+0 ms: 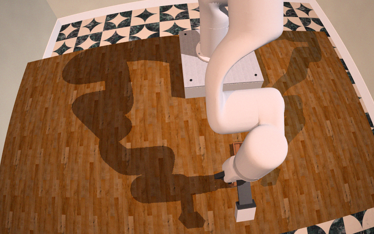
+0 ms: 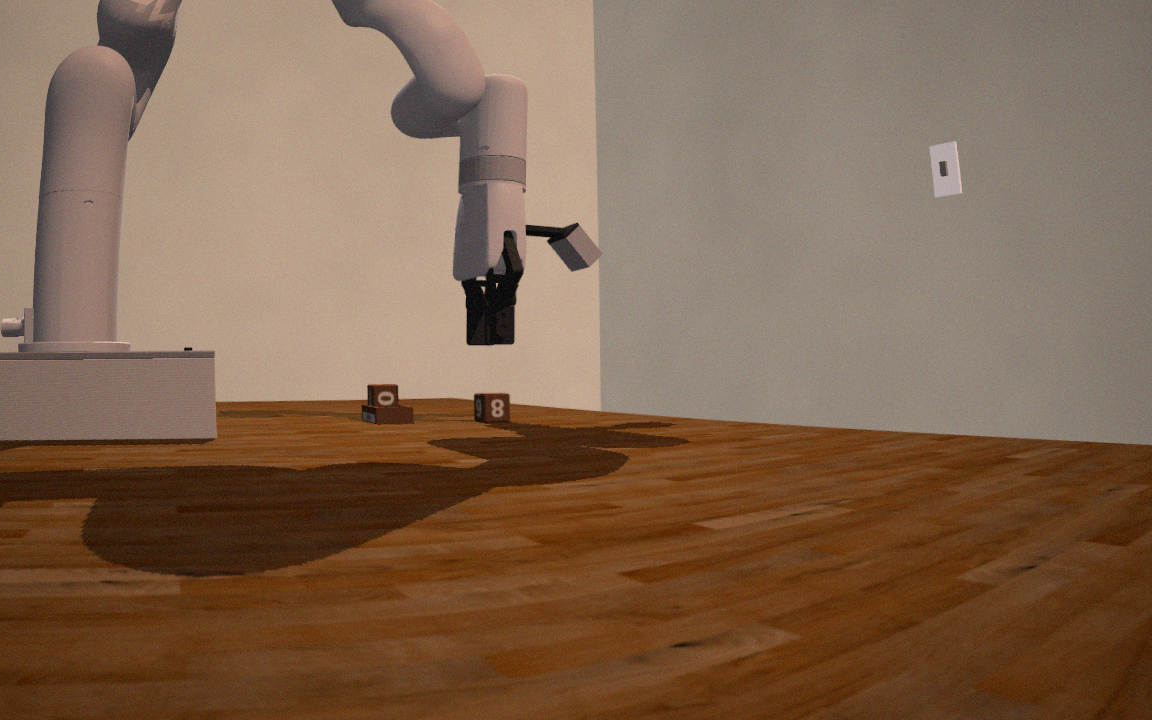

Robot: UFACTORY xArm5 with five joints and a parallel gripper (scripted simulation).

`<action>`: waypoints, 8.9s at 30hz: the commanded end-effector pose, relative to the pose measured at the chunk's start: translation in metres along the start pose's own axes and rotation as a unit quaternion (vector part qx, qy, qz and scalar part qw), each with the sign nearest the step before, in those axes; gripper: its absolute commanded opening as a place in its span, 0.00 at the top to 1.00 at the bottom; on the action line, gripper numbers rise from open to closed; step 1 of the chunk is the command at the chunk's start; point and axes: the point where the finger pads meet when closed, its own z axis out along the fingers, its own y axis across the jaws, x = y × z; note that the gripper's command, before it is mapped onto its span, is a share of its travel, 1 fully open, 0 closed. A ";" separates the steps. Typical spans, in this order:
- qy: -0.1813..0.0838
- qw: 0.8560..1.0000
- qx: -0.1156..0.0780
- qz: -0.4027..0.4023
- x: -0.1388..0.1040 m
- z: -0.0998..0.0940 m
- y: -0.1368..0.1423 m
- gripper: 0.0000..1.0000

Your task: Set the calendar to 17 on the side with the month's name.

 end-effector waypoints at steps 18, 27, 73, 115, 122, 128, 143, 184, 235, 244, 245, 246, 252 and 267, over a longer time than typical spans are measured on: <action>0.002 1.000 0.000 0.000 0.001 0.028 0.000 0.53; 0.002 1.000 0.000 0.000 0.001 0.039 0.000 0.53; 0.002 1.000 0.000 0.000 0.001 0.044 0.000 0.53; 0.002 1.000 0.000 0.000 0.001 0.044 0.000 0.53; 0.002 1.000 0.000 0.000 0.001 0.044 0.000 0.53; 0.002 1.000 0.000 0.000 0.001 0.044 0.000 0.53; 0.002 1.000 0.000 0.000 0.001 0.044 0.000 0.53; 0.002 1.000 0.000 0.000 0.001 0.044 0.000 0.53; 0.002 1.000 0.000 0.000 0.001 0.044 0.000 0.53; 0.002 1.000 0.000 0.000 0.001 0.053 0.000 0.53; 0.002 1.000 0.000 0.000 0.001 0.055 0.000 0.53; 0.002 1.000 0.000 0.000 0.001 0.057 0.001 0.53; 0.002 1.000 0.000 0.000 0.001 0.066 0.001 0.53; 0.002 1.000 0.000 0.000 0.001 0.078 0.001 0.53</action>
